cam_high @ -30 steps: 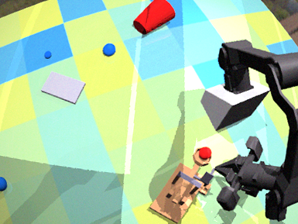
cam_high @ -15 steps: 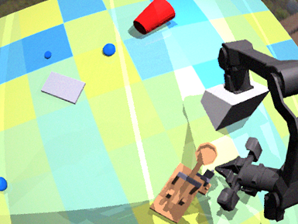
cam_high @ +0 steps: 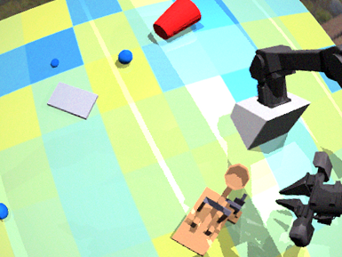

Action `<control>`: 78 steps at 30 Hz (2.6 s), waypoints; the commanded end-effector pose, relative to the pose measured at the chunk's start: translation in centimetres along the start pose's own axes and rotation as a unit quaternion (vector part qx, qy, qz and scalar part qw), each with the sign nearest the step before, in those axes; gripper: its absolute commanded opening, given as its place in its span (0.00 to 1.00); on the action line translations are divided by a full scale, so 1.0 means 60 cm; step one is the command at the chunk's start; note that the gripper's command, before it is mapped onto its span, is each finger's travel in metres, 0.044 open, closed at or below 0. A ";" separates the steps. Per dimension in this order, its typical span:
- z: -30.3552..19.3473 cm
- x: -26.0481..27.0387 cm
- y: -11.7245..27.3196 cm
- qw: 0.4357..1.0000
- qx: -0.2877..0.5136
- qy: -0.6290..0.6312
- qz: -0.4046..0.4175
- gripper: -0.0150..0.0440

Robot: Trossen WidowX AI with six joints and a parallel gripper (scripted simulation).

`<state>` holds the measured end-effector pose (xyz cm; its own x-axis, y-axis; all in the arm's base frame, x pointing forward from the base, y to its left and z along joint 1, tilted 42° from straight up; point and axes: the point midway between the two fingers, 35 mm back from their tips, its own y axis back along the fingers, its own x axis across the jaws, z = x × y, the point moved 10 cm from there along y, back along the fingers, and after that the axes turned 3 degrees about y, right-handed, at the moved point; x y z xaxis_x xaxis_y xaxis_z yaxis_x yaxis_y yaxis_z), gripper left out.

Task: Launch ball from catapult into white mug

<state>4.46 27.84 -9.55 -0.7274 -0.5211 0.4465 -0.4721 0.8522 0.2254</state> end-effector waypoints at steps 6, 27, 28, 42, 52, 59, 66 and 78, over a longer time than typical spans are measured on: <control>-0.029 -0.051 0.016 0.993 -0.070 -0.098 -0.012 0.79; -0.148 -0.191 0.033 0.900 -0.233 -0.369 -0.010 1.00; -0.155 -0.197 0.033 0.892 -0.239 -0.383 -0.010 1.00; -0.263 -0.285 0.020 0.763 -0.317 -0.564 0.000 1.00; -0.353 -0.338 -0.003 0.642 -0.356 -0.679 0.010 1.00; -0.415 -0.359 -0.026 0.564 -0.371 -0.738 0.019 1.00; -0.471 -0.371 -0.047 0.495 -0.379 -0.781 0.027 1.00; -0.476 -0.372 -0.049 0.489 -0.380 -0.785 0.027 1.00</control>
<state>36.23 38.16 4.28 -0.5077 0.6081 -0.6103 -0.5353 0.3324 0.7765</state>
